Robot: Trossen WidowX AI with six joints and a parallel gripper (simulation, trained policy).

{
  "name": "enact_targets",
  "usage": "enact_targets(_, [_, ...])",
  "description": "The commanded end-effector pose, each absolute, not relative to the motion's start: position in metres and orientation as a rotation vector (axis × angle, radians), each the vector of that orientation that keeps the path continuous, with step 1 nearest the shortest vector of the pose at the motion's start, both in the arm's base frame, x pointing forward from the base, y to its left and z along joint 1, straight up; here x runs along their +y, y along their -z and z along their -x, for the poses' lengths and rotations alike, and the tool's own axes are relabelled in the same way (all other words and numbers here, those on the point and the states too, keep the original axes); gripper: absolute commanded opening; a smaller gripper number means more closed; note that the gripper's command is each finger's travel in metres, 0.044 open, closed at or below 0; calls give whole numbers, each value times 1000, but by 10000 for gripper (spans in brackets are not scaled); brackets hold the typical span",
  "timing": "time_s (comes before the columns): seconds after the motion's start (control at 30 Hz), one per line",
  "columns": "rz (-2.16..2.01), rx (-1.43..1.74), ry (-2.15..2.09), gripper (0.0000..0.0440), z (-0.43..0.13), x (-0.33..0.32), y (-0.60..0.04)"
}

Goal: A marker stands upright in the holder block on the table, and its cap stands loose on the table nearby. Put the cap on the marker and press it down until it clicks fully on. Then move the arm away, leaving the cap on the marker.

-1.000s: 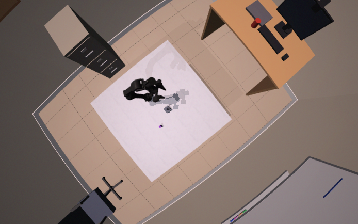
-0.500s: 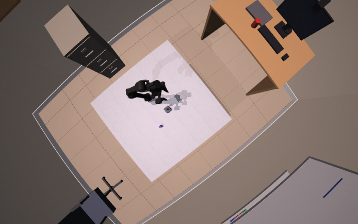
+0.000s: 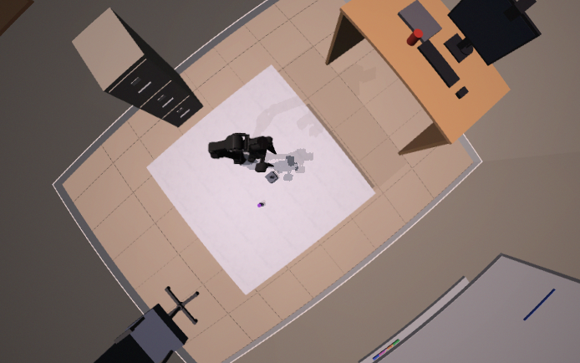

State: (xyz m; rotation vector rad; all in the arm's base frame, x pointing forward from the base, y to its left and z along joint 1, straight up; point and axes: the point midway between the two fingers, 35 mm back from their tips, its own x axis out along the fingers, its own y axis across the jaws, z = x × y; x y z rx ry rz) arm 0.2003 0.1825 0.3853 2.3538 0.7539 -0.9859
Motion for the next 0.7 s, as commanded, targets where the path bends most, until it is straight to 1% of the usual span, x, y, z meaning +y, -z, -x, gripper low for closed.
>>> enact_targets(0.0, [-2351,739,1026,342,-207,184,-381])
enact_targets(0.67, [-2350,612,1218,342,-246,170,-357])
